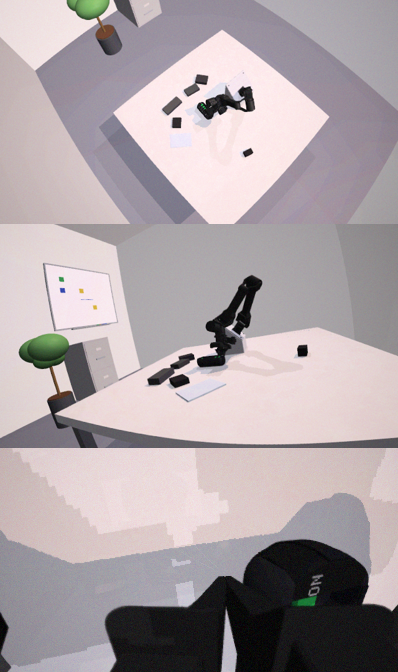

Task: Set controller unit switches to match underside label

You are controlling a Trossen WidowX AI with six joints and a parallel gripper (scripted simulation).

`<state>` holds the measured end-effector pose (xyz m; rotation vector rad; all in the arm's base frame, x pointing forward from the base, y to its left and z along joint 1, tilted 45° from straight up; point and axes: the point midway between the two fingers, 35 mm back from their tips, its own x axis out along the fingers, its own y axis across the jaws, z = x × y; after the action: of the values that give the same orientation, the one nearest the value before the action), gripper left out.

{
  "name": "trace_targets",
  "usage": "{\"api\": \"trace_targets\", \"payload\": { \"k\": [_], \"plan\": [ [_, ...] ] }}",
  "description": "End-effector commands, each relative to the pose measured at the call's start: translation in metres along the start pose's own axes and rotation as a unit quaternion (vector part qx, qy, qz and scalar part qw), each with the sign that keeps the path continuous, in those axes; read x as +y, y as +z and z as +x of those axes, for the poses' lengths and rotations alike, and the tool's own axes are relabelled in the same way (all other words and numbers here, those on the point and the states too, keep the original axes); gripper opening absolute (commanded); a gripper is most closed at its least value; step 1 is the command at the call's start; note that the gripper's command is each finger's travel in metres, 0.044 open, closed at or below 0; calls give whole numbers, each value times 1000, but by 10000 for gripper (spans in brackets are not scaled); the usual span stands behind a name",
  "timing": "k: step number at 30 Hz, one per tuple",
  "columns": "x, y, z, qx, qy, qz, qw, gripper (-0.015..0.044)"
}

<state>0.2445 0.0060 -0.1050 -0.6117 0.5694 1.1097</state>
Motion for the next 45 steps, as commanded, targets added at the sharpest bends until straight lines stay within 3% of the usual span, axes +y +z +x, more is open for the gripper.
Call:
{"api": "trace_targets", "payload": {
  "k": [1,45],
  "plan": [
    [-2,0,1,-1,0,2,1000,0],
    [-54,0,16,-2,-1,1,1000,0]
  ]
}}
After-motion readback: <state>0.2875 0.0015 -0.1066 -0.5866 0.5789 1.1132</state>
